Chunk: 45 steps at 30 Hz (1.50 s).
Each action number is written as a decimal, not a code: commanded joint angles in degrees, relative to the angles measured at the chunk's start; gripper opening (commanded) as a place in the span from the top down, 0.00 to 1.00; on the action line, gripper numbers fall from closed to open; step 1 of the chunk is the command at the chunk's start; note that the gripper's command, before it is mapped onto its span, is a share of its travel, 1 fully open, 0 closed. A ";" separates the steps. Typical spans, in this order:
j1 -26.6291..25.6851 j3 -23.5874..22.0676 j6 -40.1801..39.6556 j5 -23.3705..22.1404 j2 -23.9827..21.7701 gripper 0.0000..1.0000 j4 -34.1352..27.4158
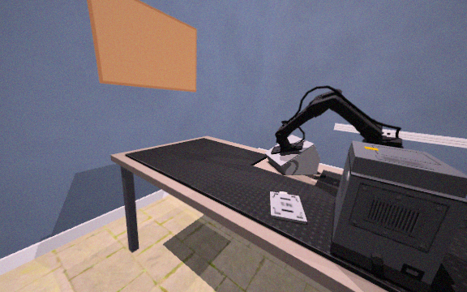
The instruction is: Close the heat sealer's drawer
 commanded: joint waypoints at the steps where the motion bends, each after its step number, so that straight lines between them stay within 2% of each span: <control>1: 1.40 2.46 0.76 0.33 -0.50 0.70 -0.53; 45: 1.40 2.46 0.76 0.33 -0.50 0.70 -0.53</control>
